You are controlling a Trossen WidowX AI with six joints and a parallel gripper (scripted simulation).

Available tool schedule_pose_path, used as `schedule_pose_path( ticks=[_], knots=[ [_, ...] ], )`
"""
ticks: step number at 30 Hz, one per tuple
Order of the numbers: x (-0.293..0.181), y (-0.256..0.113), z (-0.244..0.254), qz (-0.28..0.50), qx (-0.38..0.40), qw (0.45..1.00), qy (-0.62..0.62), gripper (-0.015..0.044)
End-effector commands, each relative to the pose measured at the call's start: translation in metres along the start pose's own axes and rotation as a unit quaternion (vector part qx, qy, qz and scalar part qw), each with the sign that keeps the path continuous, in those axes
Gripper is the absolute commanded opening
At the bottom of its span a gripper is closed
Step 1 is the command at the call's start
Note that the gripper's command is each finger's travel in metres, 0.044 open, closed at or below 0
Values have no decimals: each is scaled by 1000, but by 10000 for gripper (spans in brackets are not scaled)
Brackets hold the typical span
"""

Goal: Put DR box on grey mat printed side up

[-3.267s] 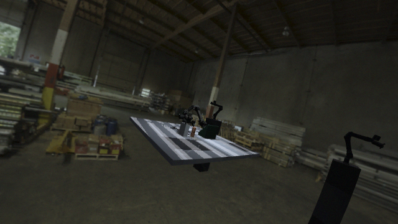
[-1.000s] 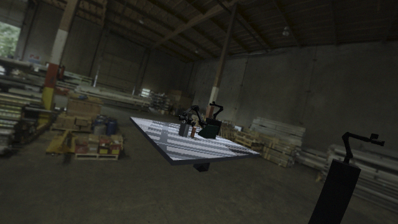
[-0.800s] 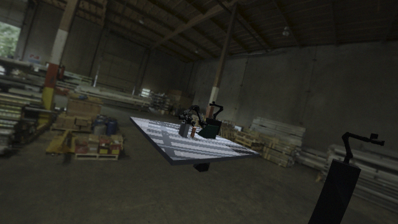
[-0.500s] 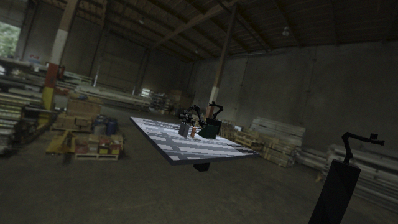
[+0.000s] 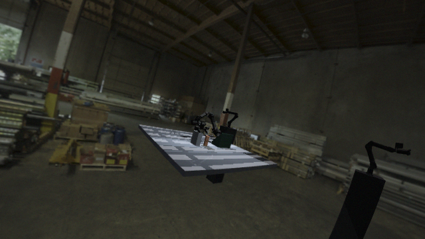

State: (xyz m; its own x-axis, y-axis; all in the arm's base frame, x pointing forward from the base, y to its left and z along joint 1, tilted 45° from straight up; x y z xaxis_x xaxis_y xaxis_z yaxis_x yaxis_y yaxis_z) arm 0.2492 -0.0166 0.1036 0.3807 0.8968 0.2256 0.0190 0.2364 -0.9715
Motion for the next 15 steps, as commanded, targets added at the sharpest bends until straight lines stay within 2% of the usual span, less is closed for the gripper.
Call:
schedule_pose_path(
  ticks=[1, 15],
  knots=[
    [6, -4, 1, 0, -1, 1000, -1, 440],
    [23, -16, 9, -1, -1, 1000, -1, 440]
  ],
)
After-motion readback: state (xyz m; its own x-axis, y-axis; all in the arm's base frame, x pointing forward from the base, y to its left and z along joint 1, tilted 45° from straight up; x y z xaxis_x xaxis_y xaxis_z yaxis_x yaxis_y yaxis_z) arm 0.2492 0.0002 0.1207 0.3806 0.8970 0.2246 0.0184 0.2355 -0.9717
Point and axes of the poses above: the point midway between the two fingers, 35 mm back from their tips, its own y axis out along the fingers, its own z axis across the jaws, x = y × z, the point moved 4 cm from there along -y, back along the fingers, and after that the axes turned 14 degrees about y, right-handed, at the moved point
